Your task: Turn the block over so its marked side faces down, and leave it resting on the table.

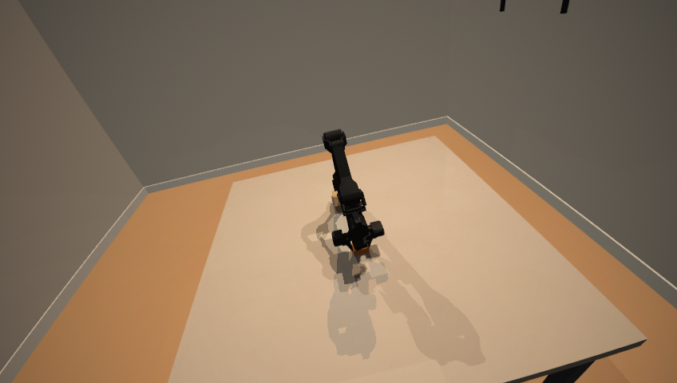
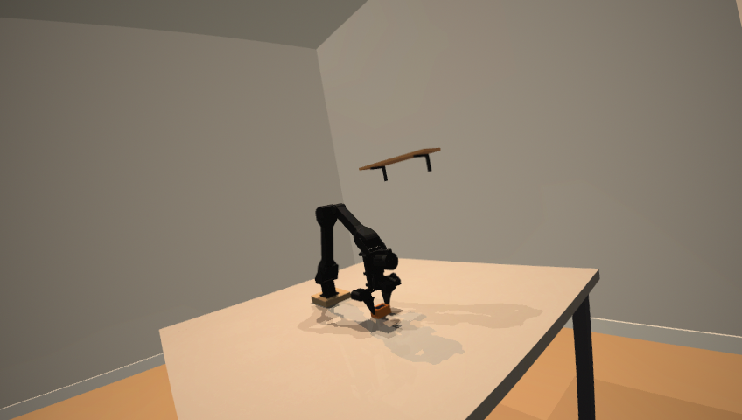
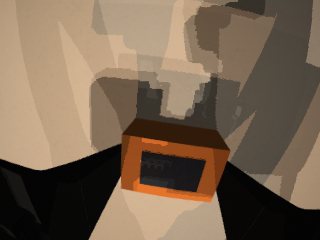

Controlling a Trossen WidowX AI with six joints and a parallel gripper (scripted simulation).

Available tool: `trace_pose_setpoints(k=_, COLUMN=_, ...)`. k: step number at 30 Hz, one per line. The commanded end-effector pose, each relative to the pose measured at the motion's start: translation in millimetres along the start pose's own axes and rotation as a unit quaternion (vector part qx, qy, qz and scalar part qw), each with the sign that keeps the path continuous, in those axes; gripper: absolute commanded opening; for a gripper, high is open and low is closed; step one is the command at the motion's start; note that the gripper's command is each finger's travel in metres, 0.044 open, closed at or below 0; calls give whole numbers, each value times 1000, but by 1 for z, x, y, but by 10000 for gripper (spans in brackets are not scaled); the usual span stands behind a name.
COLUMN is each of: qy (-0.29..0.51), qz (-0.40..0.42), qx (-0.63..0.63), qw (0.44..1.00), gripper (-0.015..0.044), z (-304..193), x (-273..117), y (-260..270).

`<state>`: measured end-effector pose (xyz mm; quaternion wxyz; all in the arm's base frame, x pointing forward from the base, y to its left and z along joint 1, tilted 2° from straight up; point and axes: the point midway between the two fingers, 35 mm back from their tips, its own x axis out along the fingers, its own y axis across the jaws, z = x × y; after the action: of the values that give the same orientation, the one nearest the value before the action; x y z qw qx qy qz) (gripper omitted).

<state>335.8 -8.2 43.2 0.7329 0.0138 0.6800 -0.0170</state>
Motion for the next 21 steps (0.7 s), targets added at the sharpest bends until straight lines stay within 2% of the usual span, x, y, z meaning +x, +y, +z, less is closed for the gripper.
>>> trace_pose_setpoints(k=1, qy=1, qz=2, qx=2, qw=1000, gripper=176, z=0, x=1, y=0)
trace_pose_setpoints(k=6, qy=1, qz=2, qx=2, qw=1000, gripper=142, z=0, x=1, y=0)
trace_pose_setpoints(k=11, qy=1, qz=2, qx=2, qw=1000, gripper=11, z=0, x=-24, y=0)
trace_pose_setpoints(k=12, qy=1, qz=2, qx=2, qw=1000, gripper=0, z=0, x=-28, y=0)
trace_pose_setpoints(k=21, qy=-28, qz=1, qx=2, qw=1000, gripper=0, z=1, x=-27, y=0)
